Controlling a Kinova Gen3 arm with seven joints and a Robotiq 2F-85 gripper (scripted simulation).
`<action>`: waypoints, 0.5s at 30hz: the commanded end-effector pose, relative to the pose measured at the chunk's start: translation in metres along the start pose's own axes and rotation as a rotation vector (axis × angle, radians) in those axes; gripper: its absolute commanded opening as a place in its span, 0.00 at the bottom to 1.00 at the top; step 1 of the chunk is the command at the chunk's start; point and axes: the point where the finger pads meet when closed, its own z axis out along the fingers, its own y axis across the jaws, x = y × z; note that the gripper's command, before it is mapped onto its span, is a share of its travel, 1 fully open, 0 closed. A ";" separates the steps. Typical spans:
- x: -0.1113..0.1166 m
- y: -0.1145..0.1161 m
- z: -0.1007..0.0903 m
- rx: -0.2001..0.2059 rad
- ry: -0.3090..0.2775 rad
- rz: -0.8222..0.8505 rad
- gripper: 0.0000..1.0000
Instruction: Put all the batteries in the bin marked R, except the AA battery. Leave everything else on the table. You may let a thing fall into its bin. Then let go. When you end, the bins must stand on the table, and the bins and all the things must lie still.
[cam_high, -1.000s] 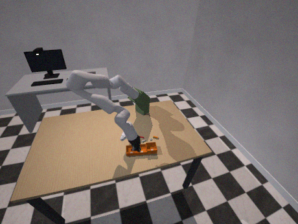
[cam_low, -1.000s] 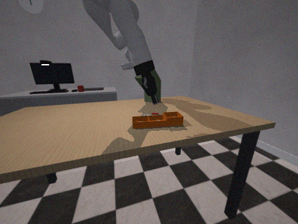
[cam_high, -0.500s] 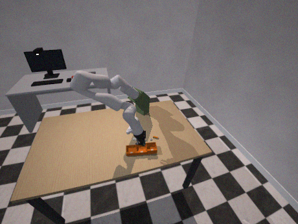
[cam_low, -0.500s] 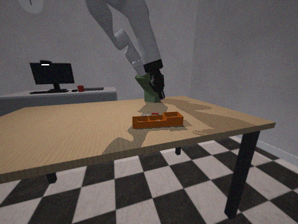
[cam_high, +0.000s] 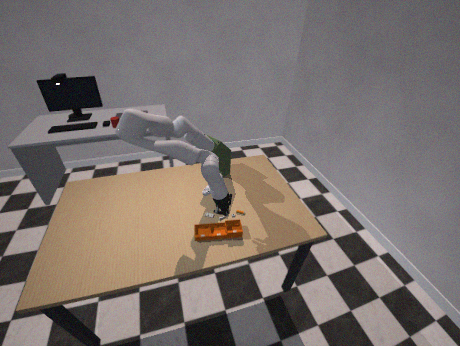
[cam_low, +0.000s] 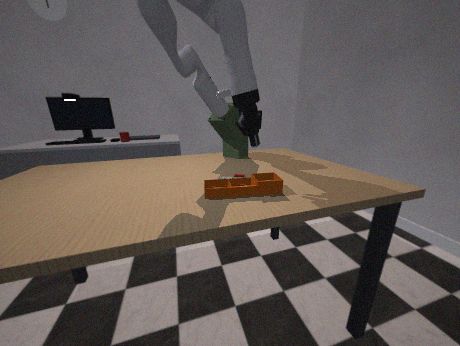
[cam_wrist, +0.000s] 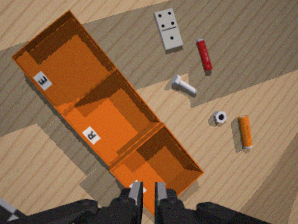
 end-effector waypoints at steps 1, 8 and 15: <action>0.003 0.018 0.000 0.006 0.012 0.010 0.09; 0.016 0.046 -0.004 0.032 0.054 0.152 0.09; 0.026 0.064 -0.008 0.060 0.075 0.246 0.09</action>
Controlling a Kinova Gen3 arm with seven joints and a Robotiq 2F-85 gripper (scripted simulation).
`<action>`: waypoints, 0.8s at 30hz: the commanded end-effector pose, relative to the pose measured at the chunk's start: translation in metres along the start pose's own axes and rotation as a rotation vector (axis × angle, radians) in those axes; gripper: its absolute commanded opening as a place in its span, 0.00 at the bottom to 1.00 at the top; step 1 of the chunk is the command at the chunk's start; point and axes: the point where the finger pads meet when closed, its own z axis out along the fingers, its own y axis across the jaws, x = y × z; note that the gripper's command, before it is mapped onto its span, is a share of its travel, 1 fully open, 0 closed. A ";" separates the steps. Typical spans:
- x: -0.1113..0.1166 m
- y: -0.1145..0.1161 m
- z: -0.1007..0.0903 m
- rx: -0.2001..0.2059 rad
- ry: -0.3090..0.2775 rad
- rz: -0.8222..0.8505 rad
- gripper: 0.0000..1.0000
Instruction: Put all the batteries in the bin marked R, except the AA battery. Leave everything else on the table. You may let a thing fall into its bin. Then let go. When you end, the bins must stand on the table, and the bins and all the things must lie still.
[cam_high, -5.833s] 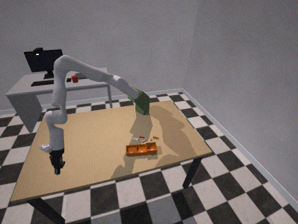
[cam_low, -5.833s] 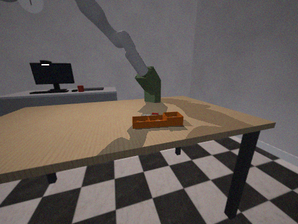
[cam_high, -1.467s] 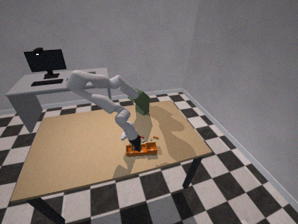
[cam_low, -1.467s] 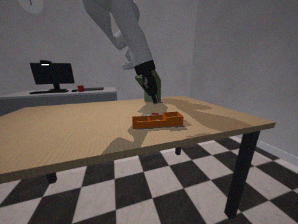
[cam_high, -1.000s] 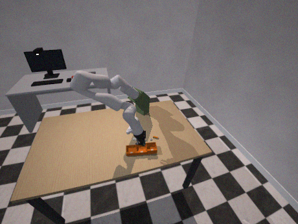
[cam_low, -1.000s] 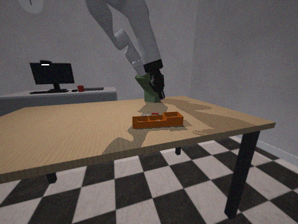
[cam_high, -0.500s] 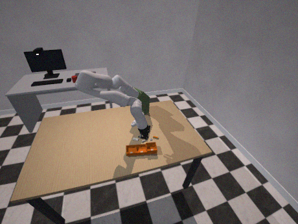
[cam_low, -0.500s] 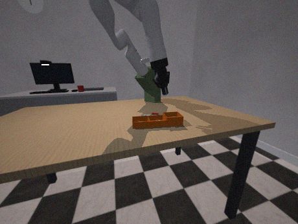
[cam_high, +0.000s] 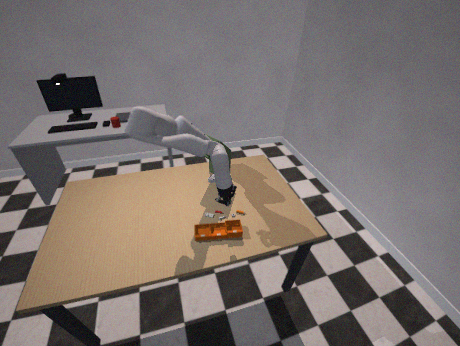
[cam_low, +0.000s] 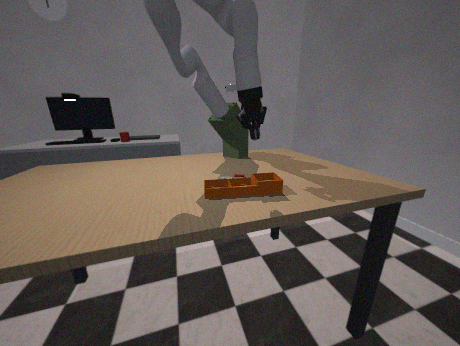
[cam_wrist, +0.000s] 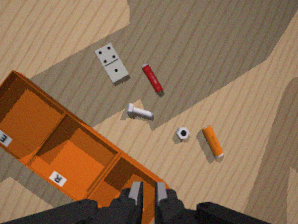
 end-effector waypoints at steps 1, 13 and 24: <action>0.009 0.013 -0.002 0.024 0.006 0.028 0.09; 0.050 0.037 -0.018 0.142 0.013 0.318 0.09; 0.069 0.042 -0.030 0.209 -0.021 0.474 0.09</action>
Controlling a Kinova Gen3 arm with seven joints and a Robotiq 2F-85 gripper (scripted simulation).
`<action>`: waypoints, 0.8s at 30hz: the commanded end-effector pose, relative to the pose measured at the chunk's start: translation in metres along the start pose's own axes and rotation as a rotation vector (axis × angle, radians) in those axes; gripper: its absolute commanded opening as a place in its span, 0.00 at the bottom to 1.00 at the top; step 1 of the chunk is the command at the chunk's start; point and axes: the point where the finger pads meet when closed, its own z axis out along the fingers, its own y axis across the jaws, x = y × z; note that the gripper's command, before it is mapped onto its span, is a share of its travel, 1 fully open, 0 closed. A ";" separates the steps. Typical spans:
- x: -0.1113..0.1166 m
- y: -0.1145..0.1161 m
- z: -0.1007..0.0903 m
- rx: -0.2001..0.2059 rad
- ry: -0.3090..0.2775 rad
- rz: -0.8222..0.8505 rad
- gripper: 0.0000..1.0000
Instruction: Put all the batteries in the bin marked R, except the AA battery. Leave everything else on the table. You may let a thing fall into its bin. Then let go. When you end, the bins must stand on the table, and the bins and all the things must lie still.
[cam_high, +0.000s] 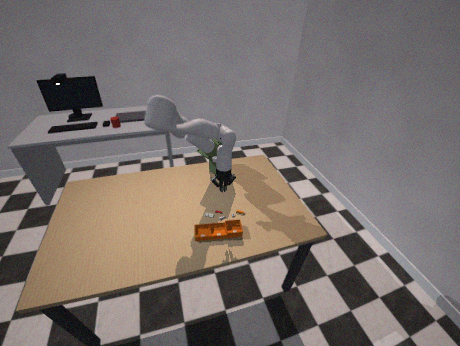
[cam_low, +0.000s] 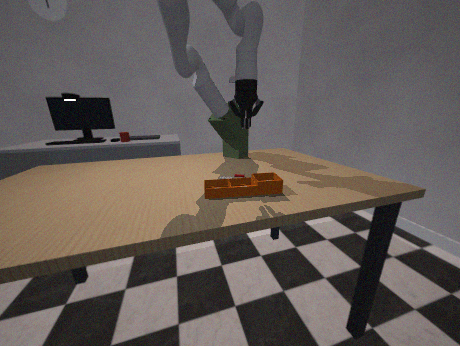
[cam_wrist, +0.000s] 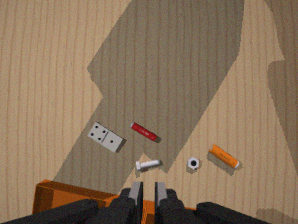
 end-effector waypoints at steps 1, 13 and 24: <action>0.004 0.004 -0.004 0.007 -0.018 -0.005 0.09; 0.004 0.004 -0.004 0.003 -0.013 -0.002 0.09; -0.034 -0.058 0.054 0.007 -0.027 -0.497 0.09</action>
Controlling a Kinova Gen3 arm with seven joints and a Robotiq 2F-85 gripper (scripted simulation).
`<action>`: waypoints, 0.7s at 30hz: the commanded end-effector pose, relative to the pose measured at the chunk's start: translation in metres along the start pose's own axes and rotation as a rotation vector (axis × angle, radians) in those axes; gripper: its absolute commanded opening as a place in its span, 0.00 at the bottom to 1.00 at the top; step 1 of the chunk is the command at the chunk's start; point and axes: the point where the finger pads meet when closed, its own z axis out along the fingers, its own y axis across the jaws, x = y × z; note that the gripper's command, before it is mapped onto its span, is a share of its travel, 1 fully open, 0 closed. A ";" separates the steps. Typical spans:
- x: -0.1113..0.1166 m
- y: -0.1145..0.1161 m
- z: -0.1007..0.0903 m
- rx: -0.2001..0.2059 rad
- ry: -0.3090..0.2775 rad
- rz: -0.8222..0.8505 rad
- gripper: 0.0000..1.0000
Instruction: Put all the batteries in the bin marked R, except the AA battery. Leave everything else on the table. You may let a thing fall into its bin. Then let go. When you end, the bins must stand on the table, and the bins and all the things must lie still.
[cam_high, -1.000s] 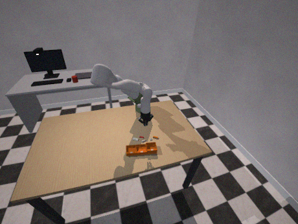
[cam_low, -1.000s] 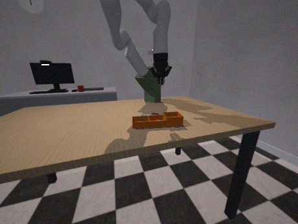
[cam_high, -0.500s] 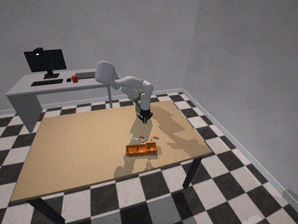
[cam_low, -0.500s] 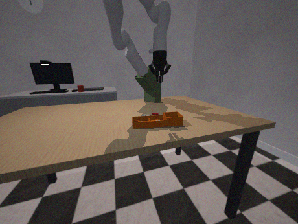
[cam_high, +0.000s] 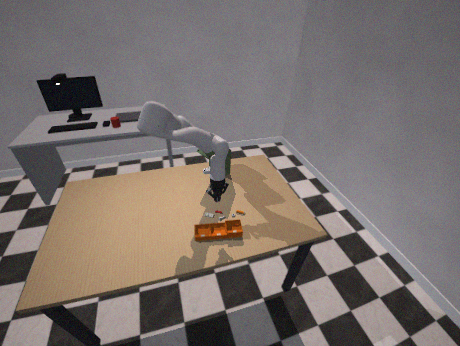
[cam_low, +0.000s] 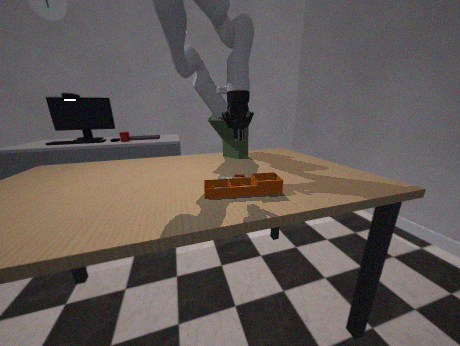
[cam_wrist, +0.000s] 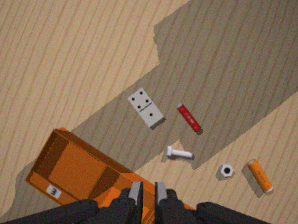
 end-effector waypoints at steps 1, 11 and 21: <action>0.003 -0.021 0.017 -0.019 0.023 -0.119 0.09; 0.001 -0.078 0.066 -0.015 0.019 -0.492 0.09; -0.003 -0.100 0.085 -0.006 0.011 -0.835 0.09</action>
